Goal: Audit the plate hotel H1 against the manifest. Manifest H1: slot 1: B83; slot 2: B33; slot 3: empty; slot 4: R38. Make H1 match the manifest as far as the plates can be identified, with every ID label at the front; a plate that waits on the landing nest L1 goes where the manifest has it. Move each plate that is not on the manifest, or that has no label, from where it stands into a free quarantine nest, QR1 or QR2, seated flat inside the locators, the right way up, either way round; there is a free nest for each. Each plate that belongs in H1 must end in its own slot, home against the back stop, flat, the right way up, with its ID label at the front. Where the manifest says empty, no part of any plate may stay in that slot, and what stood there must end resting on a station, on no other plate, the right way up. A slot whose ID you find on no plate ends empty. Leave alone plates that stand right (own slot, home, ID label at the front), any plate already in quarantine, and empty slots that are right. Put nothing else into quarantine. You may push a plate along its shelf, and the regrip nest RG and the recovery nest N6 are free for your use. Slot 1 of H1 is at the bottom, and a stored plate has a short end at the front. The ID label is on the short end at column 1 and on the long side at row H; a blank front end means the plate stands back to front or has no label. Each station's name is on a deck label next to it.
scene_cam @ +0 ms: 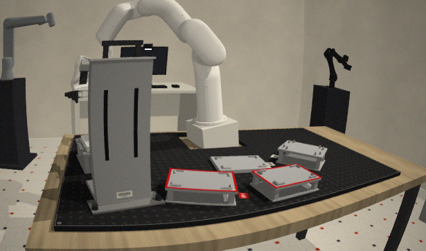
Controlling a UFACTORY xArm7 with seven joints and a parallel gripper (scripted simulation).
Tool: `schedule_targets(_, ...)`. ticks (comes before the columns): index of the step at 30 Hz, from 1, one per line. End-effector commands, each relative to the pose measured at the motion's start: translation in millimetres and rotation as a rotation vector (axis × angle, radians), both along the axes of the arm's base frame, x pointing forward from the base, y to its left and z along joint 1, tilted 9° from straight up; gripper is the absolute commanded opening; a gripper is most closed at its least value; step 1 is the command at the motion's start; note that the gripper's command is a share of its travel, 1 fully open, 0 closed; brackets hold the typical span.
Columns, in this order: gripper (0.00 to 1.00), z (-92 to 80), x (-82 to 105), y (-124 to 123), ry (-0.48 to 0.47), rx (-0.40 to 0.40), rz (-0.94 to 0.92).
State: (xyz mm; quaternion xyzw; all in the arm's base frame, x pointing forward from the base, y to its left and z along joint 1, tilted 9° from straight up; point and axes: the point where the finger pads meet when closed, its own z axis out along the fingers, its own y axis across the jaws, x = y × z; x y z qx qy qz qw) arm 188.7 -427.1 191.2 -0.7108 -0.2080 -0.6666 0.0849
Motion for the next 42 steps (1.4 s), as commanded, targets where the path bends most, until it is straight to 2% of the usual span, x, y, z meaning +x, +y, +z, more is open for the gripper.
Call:
schedule_targets(1,1.0,1.2,0.1,-0.5,0.062,-0.031,-0.012)
schedule_targets(42,1.0,1.3,0.3,-0.8,0.601,-0.276,-0.107)
